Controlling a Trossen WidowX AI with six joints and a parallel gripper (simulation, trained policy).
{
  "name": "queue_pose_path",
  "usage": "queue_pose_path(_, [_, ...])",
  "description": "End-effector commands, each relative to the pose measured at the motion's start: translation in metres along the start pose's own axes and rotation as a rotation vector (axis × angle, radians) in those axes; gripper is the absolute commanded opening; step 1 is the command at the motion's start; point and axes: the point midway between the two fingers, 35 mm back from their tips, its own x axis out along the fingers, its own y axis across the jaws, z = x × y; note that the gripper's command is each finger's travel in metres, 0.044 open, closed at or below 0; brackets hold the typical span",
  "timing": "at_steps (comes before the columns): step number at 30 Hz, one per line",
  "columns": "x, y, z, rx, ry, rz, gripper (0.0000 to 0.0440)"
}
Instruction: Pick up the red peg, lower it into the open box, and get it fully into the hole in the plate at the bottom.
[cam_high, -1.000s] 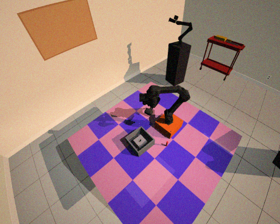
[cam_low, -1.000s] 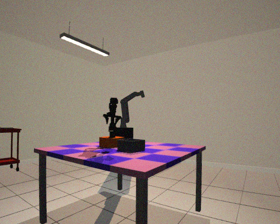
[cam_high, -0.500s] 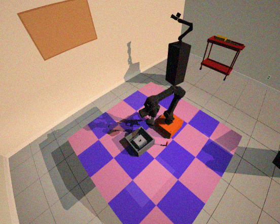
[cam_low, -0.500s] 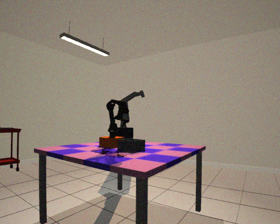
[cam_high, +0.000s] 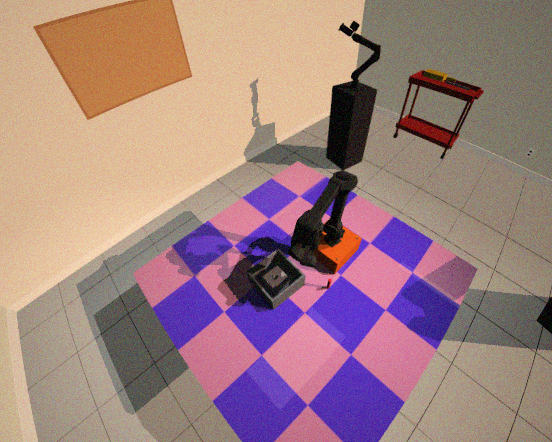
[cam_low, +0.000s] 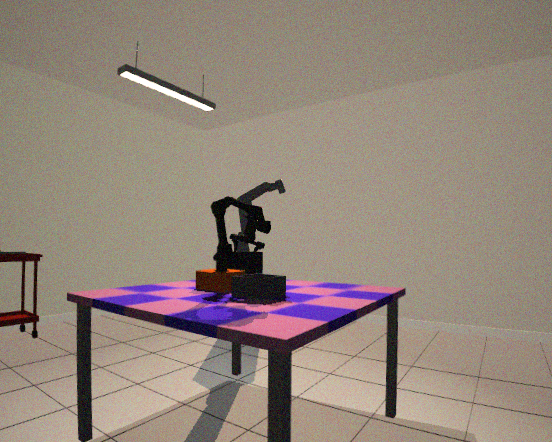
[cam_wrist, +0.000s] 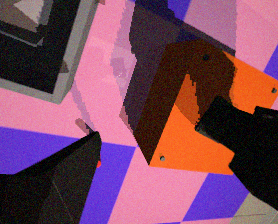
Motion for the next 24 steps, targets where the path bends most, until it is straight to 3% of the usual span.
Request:
queue_pose_path(1, [0.008,0.009,-0.016,-0.013,0.006,-0.034,0.0440])
queue_pose_path(13, [0.031,0.033,-0.060,-0.073,-0.023,-0.093,0.0440])
queue_pose_path(24, [0.057,0.058,-0.081,-0.147,-0.053,-0.066,0.0440])
